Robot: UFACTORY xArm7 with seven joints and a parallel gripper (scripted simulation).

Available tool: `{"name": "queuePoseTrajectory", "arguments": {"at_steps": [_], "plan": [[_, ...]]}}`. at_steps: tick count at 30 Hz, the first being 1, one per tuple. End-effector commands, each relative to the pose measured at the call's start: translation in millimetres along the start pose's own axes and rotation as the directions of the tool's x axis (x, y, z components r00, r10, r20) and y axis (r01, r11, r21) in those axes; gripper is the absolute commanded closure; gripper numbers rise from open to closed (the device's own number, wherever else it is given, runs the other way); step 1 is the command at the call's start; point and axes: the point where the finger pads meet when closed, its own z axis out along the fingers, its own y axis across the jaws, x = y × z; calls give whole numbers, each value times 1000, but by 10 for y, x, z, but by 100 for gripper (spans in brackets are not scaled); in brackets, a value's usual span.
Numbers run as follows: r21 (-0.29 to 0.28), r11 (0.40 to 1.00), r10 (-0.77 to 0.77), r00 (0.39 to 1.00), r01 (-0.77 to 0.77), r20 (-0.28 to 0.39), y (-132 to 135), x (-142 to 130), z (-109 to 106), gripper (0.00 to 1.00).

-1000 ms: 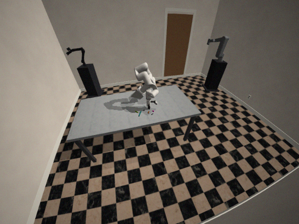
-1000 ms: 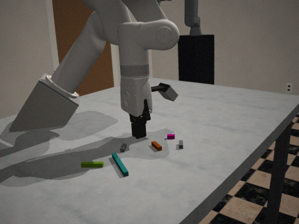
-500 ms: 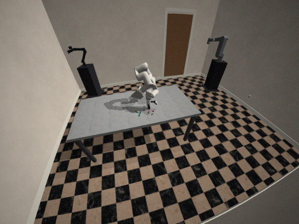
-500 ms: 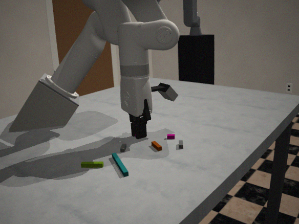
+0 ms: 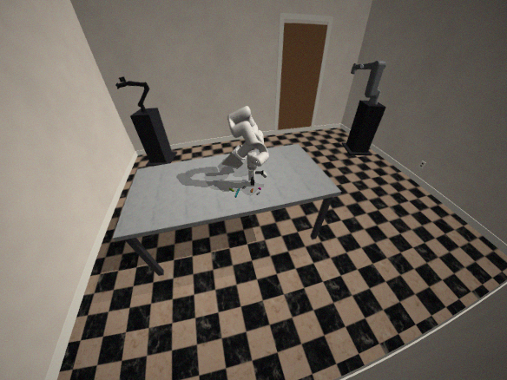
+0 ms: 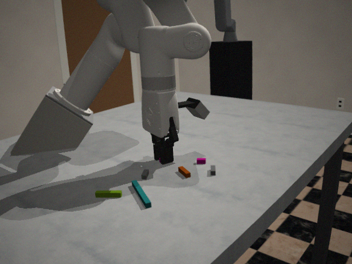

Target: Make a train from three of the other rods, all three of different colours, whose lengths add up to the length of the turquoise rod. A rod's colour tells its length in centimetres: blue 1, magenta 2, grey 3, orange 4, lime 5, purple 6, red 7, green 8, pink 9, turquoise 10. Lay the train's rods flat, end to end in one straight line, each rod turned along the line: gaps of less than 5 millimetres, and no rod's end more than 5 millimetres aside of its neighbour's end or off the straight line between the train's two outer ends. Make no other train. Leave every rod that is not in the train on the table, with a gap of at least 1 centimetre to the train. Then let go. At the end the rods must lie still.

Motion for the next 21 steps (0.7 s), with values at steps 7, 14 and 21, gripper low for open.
{"name": "queuePoseTrajectory", "arguments": {"at_steps": [7,14,21], "plan": [[-2,1000,0,1000,0,1,8,-1,-52,76],[-2,1000,0,1000,0,1,8,-1,-323,76],[-2,1000,0,1000,0,1,7,-1,-600,76]]}}
